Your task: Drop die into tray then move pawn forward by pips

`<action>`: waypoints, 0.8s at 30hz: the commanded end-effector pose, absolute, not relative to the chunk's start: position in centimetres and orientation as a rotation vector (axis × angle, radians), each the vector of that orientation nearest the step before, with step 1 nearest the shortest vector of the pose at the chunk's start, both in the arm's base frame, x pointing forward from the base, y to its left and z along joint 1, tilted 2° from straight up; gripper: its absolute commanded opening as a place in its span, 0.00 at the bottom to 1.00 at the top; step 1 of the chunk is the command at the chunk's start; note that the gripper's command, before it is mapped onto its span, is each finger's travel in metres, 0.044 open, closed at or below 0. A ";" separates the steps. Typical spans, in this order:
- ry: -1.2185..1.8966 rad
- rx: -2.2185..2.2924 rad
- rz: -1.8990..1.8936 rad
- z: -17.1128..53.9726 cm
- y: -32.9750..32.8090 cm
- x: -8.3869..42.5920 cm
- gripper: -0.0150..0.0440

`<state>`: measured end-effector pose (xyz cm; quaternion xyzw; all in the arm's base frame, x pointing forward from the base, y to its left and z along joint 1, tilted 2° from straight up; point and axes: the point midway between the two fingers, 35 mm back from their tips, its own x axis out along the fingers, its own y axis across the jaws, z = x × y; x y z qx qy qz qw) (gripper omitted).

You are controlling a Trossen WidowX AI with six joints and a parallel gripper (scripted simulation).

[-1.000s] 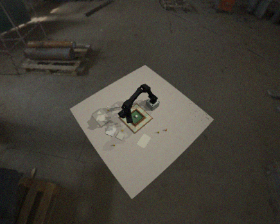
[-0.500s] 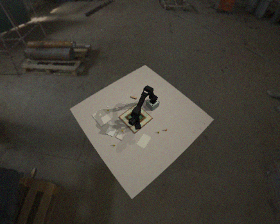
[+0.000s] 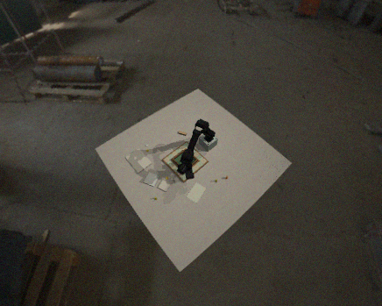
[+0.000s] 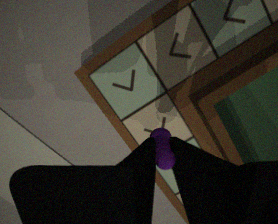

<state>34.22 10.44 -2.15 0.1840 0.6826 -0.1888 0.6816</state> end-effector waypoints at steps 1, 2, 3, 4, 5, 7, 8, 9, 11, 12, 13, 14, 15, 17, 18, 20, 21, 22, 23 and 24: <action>1.531 0.417 -0.427 -2.6 10.5 34.2 0.25; 1.531 0.417 -0.427 -2.7 10.5 34.2 0.25; 1.531 0.417 -0.427 -2.7 10.5 34.2 0.25; 1.531 0.417 -0.427 -2.8 10.5 34.2 0.25; 1.531 0.417 -0.427 -3.0 10.5 34.2 0.25; 1.531 0.417 -0.427 -3.3 10.5 34.2 0.25; 1.531 0.417 -0.427 -3.4 10.5 34.2 0.25; 1.531 0.417 -0.427 -3.6 10.5 34.2 0.25; 1.531 0.417 -0.427 -3.9 10.5 34.2 0.25; 1.531 0.417 -0.427 -4.1 10.5 34.1 0.25; 1.531 0.417 -0.427 -4.2 10.4 34.1 0.25; 1.531 0.417 -0.427 -4.3 10.4 34.1 0.25; 1.531 0.417 -0.427 -4.3 10.4 34.1 0.25; 1.523 0.417 -0.419 -3.7 10.5 34.4 0.34; 1.523 0.417 -0.419 -3.7 10.5 34.4 0.39; 1.523 0.417 -0.419 -3.7 10.5 34.4 0.48; 1.523 0.417 -0.419 -3.7 10.5 34.4 0.52; 1.523 0.417 -0.419 -3.7 10.5 34.4 0.57; 1.523 0.417 -0.419 -3.7 10.5 34.4 0.61; 1.523 0.417 -0.419 -3.7 10.5 34.4 0.65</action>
